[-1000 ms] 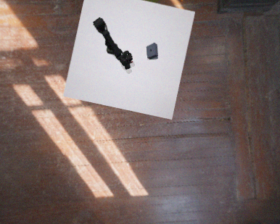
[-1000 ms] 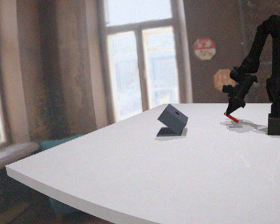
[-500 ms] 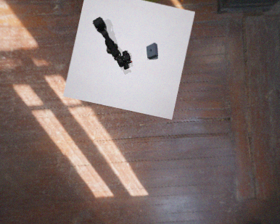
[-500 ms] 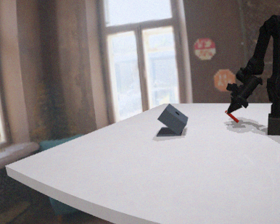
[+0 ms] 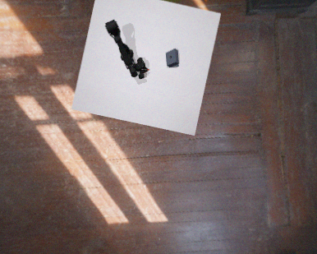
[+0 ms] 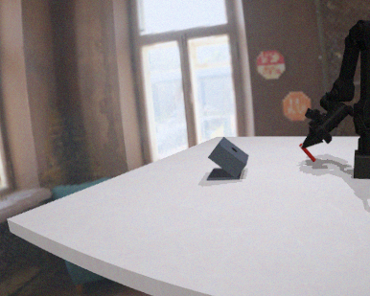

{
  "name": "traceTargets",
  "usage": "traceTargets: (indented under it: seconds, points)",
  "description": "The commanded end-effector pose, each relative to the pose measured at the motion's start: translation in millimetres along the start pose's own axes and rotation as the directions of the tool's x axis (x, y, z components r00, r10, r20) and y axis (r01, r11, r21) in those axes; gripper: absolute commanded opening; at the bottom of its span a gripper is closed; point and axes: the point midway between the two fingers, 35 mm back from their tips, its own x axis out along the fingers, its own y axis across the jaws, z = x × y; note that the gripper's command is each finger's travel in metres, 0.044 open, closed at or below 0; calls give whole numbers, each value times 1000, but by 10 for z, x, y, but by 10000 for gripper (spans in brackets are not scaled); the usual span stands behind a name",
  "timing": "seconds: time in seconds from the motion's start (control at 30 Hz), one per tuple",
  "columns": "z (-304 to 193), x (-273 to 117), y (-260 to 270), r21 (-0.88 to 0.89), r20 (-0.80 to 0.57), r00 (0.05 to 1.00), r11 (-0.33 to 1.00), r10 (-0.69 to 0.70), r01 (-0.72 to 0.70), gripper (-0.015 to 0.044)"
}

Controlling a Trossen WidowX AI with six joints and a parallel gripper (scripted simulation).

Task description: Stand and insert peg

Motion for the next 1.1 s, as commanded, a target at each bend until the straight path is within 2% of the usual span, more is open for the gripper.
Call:
traceTargets:
  seconds: [0.0, 1.07]
  points:
    - [-22, -14, 18, -1, 33, 999, 1000, 6, -6, 49]
    - [-162, -185, 23, -1, 303, 953, 1000, 6, -6, 49]
